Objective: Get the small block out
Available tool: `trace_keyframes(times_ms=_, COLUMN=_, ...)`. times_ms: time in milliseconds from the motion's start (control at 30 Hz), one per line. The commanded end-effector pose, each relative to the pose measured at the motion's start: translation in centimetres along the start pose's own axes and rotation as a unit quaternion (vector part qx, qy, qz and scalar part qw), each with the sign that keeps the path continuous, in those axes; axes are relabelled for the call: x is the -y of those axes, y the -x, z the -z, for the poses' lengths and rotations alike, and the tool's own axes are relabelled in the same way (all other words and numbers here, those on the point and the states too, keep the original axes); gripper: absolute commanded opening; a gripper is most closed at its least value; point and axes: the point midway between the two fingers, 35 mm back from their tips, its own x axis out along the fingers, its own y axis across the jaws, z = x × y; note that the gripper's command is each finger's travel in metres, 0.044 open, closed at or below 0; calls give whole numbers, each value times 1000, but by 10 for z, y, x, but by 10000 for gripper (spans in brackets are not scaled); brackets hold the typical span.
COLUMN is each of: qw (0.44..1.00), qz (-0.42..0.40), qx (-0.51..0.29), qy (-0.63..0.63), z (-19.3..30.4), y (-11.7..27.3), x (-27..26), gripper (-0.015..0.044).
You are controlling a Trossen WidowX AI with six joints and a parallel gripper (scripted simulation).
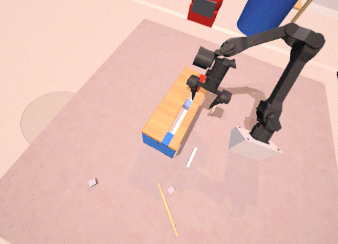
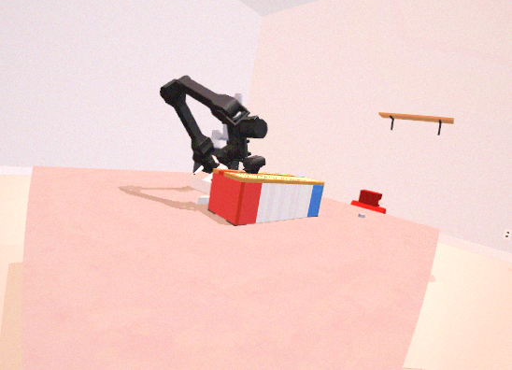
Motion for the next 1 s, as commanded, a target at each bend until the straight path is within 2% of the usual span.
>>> trace_keyframes(times_ms=0, qw=1000, qz=0, qx=0, qy=0, z=0, y=1, x=0, gripper=400)
trace_keyframes(times_ms=967, qw=1000, qz=0, qx=-2, qy=1, z=62, y=-22, x=1, gripper=400)
